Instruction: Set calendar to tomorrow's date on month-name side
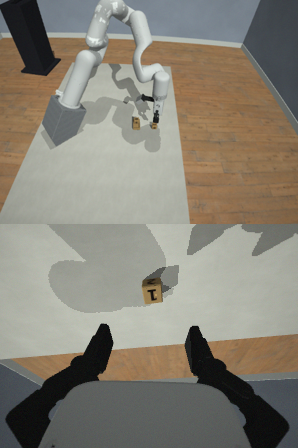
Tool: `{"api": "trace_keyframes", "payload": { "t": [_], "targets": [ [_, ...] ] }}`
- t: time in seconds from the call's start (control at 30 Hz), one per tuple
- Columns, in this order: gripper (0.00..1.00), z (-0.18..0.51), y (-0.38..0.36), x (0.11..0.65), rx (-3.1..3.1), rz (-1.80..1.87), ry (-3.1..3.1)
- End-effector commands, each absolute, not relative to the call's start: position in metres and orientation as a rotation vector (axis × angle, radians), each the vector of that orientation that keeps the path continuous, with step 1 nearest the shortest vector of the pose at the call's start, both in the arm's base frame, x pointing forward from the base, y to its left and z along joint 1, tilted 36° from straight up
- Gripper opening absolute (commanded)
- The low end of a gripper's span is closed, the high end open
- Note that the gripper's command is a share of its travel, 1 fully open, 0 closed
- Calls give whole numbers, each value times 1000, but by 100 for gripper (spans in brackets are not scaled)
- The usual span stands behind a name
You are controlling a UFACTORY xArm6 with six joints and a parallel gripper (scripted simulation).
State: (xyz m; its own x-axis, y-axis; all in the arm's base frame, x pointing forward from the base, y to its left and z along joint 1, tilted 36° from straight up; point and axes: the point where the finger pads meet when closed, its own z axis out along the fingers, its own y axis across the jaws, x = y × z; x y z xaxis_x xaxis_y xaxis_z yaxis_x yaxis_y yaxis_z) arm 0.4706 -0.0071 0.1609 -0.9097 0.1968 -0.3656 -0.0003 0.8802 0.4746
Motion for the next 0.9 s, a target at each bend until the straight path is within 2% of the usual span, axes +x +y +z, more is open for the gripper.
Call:
{"api": "trace_keyframes", "payload": {
  "t": [0.0, 0.87],
  "targets": [
    [100, 163, -13, 477, 377, 716, 2653],
    [100, 163, -39, 501, 1358, 902, 2490]
  ]
}}
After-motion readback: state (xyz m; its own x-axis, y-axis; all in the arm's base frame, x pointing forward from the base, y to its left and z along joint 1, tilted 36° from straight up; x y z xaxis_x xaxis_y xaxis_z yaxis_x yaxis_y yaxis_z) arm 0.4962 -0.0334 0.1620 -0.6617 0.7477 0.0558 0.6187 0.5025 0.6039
